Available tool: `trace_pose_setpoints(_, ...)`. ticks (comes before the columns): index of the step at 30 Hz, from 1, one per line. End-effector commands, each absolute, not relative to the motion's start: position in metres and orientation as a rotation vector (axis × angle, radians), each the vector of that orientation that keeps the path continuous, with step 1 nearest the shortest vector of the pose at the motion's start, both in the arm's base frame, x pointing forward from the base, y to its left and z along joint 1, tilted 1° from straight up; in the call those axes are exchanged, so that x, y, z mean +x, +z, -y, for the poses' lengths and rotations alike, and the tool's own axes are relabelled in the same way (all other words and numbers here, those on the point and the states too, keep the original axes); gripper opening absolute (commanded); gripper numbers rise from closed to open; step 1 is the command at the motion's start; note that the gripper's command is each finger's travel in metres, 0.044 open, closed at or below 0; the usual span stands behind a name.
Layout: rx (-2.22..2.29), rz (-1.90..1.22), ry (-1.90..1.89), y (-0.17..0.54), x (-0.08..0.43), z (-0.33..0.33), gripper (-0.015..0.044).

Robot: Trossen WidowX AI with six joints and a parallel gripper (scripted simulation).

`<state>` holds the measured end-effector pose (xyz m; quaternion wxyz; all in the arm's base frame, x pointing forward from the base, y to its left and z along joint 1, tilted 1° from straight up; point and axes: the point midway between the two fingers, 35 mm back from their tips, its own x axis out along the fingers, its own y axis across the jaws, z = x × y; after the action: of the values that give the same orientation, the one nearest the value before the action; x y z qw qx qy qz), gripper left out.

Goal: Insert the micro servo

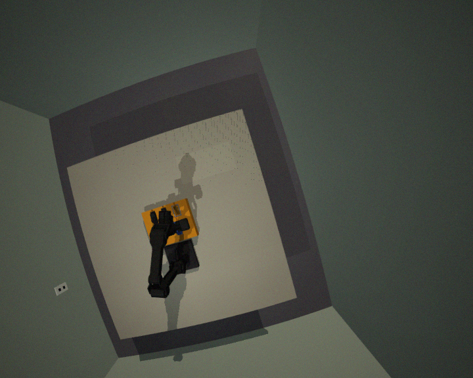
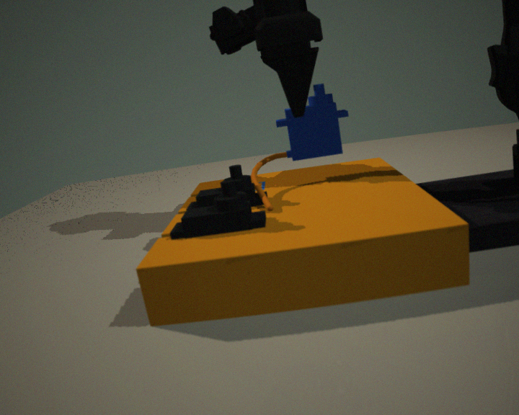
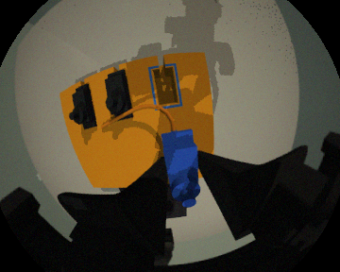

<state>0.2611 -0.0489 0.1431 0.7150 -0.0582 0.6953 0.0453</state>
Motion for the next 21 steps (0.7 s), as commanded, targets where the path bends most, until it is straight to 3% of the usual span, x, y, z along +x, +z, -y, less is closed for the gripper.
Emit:
trace_pose_setpoints(1,-0.129,-1.524,0.098,0.147,0.279,0.046,0.0)
trace_pose_setpoints(21,-0.128,-1.518,0.098,0.151,0.353,0.035,0.0)
